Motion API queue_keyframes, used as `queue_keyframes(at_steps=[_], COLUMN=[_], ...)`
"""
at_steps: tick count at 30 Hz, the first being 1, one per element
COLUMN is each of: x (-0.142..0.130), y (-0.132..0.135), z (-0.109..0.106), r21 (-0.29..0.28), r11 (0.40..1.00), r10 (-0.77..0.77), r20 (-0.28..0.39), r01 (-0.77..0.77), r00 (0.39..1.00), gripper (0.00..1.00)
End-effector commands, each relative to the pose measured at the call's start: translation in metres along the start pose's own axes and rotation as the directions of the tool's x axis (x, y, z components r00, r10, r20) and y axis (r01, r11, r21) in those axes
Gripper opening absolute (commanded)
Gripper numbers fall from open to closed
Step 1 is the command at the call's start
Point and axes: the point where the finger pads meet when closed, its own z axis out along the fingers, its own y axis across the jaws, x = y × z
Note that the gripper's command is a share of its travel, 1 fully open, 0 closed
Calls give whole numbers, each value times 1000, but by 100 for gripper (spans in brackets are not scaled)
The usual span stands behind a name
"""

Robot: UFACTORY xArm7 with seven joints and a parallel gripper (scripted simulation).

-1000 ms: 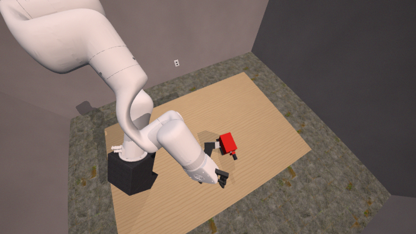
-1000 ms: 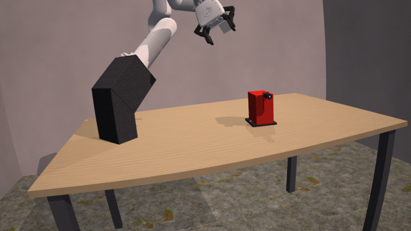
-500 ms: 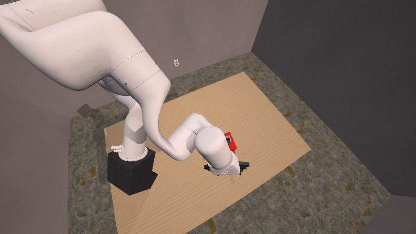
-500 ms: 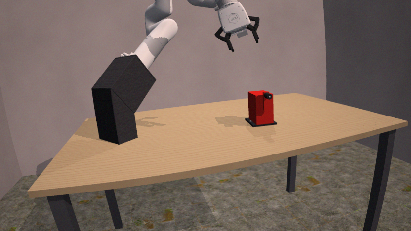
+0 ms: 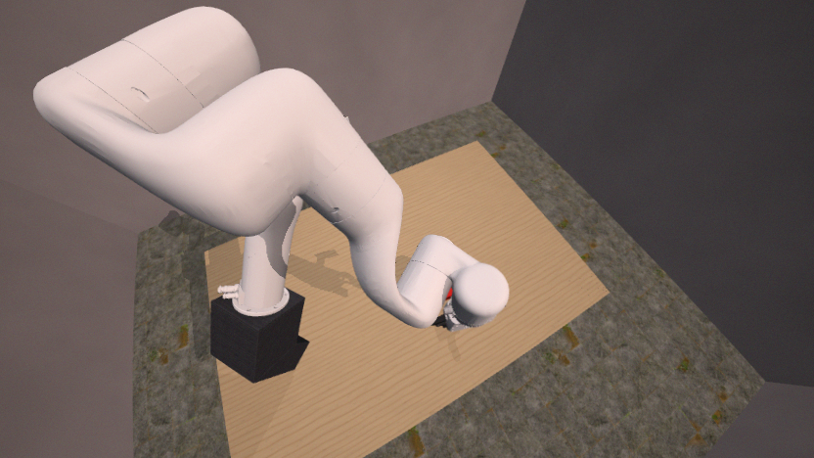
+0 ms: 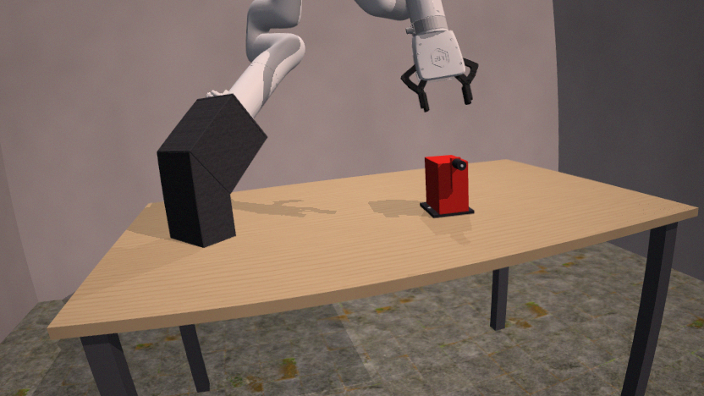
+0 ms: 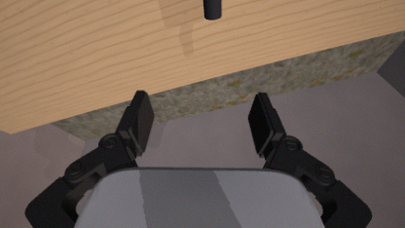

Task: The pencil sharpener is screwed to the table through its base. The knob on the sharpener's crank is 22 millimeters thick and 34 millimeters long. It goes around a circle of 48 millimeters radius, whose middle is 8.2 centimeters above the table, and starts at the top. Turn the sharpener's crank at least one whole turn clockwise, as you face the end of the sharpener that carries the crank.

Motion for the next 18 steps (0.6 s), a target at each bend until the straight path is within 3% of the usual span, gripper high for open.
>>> queue_keyframes(at_steps=[1, 6, 14, 15, 18], x=[10, 21, 22, 22, 22], y=[18, 24, 24, 24, 24], z=[30, 49, 50, 50, 50], r21=[69, 109, 111, 111, 111], r11=[995, 987, 986, 986, 986], r10=[-66, -105, -107, -107, -107], r20=[-85, -136, -138, -138, -138], r01=[72, 121, 123, 123, 123], r00=[994, 985, 985, 985, 985], gripper=[100, 100, 100, 0, 0])
